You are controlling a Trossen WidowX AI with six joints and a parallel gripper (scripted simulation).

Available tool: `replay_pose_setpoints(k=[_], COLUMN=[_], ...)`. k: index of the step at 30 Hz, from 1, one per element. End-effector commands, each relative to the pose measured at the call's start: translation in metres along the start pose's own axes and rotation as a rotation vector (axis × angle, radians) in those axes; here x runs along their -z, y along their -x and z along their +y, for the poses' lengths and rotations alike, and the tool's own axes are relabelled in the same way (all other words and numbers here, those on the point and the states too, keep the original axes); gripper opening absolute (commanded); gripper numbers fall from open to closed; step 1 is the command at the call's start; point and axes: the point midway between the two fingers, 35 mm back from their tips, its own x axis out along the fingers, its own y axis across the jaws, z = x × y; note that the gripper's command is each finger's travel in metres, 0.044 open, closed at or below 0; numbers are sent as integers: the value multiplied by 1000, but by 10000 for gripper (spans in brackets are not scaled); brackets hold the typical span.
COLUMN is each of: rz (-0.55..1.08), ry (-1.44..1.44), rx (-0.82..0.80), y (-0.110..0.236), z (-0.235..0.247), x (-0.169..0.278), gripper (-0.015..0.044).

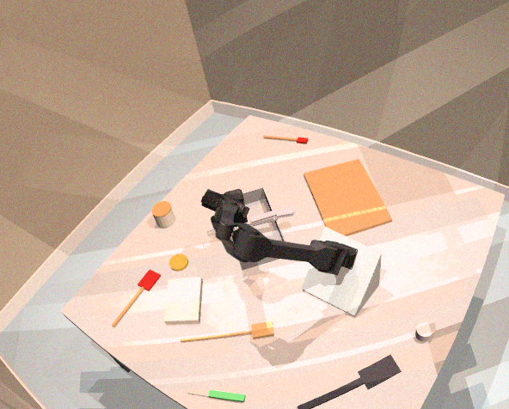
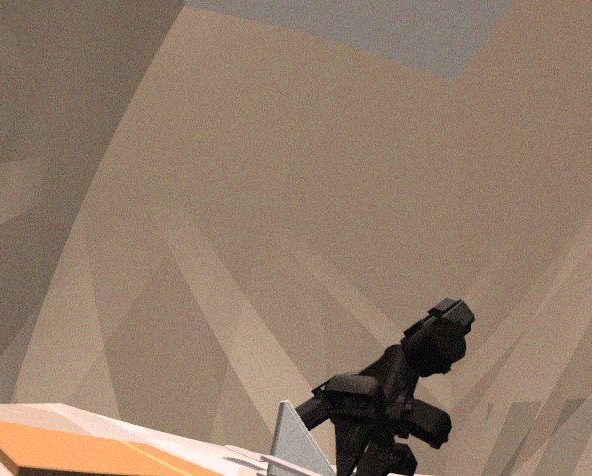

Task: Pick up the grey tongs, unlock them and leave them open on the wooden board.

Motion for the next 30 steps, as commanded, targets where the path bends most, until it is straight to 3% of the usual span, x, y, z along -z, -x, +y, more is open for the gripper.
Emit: replay_pose_setpoints(k=[1,26,30], rz=[1,-1,-1], ry=[-2,-2,0], rx=[4,3,-1], y=[-8,-46,-42], z=[-1,1,2], x=[-1,0,1], gripper=[260,260,155])
